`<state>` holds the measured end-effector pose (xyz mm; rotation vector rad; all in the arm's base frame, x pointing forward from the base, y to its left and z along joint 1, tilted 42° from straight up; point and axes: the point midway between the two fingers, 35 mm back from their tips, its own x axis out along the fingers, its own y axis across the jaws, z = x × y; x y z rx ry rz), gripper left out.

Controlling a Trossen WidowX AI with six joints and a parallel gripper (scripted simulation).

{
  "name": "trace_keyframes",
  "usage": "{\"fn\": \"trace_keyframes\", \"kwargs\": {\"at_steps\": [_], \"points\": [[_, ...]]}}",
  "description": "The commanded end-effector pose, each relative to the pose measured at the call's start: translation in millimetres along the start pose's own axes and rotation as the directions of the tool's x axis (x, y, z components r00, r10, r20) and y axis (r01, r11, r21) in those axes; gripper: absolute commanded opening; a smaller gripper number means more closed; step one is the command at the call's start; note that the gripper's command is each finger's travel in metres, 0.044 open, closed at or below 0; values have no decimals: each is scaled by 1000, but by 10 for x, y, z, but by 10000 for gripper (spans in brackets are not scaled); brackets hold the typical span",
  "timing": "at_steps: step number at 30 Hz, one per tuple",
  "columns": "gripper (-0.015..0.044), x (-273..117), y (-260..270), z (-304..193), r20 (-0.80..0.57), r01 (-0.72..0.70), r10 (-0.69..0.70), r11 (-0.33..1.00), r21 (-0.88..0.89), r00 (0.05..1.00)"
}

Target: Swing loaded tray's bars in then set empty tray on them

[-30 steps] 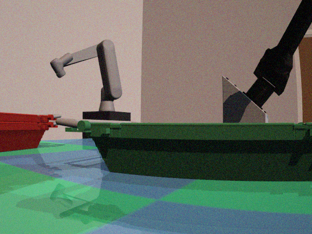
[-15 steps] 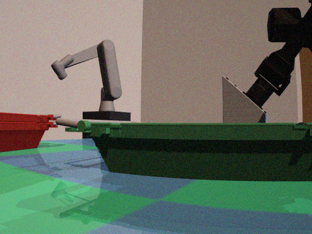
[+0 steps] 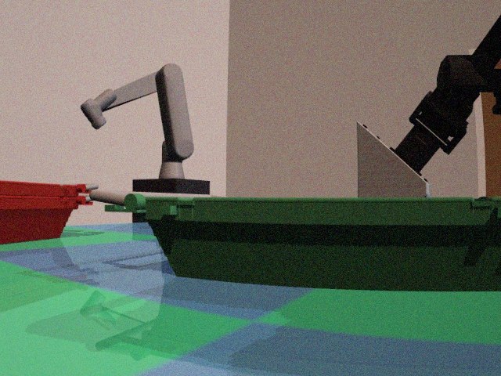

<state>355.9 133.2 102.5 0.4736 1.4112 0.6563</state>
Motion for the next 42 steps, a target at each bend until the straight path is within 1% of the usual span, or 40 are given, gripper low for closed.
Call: {"fn": "trace_keyframes", "kwargs": {"at_steps": [1,3,8,17,27,32,38,42], "points": [[81,239,-5,-34,-12,-2,2,1000,9,1000],[81,306,-2,-41,-12,-3,3,1000,9,1000],[81,315,-2,-42,-12,-3,3,1000,9,1000],[81,52,-160,-39,-12,-1,1,1000,9,1000],[81,-34,-385,-41,-13,1,-1,1000,9,1000],[81,-10,-538,-43,-13,1,-1,1000,9,1000],[81,164,-752,-48,-13,2,-1,1000,9,1000],[81,137,-756,-44,-13,2,-2,1000,9,1000]]}}
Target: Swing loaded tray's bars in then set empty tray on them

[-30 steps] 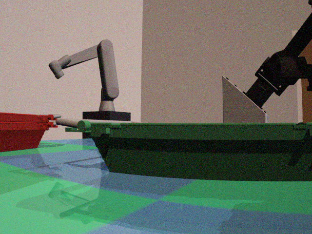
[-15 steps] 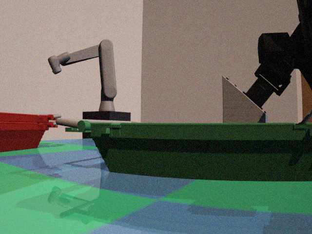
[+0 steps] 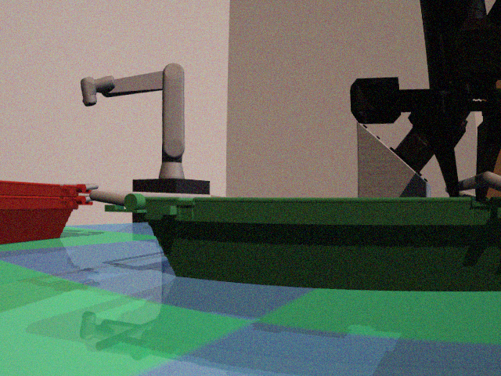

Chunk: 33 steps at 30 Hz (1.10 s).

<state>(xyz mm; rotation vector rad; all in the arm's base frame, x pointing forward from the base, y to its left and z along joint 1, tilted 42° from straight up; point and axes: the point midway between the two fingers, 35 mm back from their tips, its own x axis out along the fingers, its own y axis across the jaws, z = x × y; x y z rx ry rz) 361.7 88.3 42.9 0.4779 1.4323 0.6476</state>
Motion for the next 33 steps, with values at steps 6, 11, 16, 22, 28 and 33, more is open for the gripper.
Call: {"fn": "trace_keyframes", "kwargs": {"at_steps": [6,11,16,22,28,33], "points": [[81,-340,15,14,3,-1,1,1000,-6,1000],[81,-352,0,17,6,4,-4,1000,0,1000],[81,-352,0,17,6,4,-4,1000,0,1000],[81,-352,0,17,6,4,-4,1000,0,1000],[81,-352,0,17,6,4,-4,1000,0,1000],[81,-352,0,17,6,4,-4,1000,0,1000]]}}
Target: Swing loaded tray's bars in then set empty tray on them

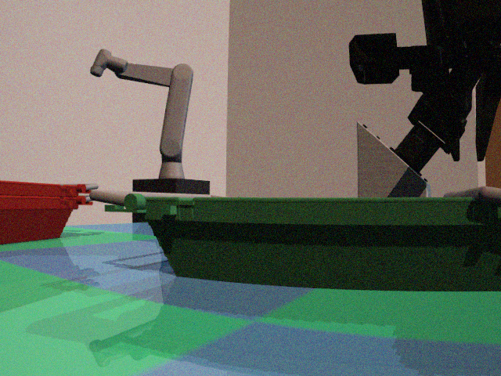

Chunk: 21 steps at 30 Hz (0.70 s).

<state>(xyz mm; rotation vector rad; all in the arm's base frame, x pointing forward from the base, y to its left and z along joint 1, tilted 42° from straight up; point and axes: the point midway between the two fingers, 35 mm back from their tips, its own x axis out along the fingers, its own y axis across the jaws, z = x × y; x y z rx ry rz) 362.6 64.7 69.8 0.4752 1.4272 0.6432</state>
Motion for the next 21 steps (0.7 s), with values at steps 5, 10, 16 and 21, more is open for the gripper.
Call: {"fn": "trace_keyframes", "kwargs": {"at_steps": [5,10,16,21], "points": [[81,-19,-3,5,0,0,0,1000,1,1000],[81,-421,-21,36,0,5,-5,1000,1,1000],[81,-561,-60,47,-2,0,0,1000,12,1000],[81,-548,-533,140,0,5,-5,996,88,1000]]}}
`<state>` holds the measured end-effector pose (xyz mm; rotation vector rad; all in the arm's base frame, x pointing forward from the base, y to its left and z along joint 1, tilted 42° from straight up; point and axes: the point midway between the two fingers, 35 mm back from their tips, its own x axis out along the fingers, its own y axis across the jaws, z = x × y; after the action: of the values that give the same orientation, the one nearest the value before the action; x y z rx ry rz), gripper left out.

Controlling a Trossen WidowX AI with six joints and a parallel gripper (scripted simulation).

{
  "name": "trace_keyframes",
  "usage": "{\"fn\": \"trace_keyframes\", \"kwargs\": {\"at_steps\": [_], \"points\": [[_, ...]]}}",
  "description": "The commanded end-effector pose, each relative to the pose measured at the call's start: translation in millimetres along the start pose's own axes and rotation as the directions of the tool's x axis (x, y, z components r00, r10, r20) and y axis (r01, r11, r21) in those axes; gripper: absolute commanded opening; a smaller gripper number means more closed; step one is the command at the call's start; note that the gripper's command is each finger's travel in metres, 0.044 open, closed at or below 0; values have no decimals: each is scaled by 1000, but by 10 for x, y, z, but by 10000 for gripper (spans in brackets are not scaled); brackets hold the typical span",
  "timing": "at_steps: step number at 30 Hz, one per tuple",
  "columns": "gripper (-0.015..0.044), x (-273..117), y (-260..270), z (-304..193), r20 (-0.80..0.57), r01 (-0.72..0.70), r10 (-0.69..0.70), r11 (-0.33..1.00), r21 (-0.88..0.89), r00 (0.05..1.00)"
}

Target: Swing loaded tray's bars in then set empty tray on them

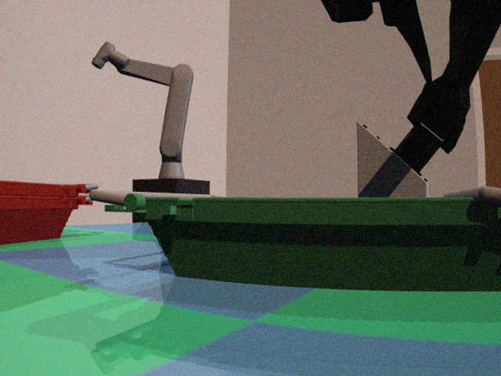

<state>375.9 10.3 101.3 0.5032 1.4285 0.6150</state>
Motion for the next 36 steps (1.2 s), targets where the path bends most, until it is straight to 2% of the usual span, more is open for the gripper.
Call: {"fn": "trace_keyframes", "kwargs": {"at_steps": [1,11,16,26,36], "points": [[81,53,-400,48,-12,5,-5,998,55,1000],[81,290,-1953,78,-11,24,-24,1000,15,1000],[81,491,-2531,-41,-13,9,-9,999,-39,1000],[81,524,-2552,-46,-13,8,-9,999,-41,1000],[81,942,-2556,-43,-13,7,-7,999,-42,1000]]}}
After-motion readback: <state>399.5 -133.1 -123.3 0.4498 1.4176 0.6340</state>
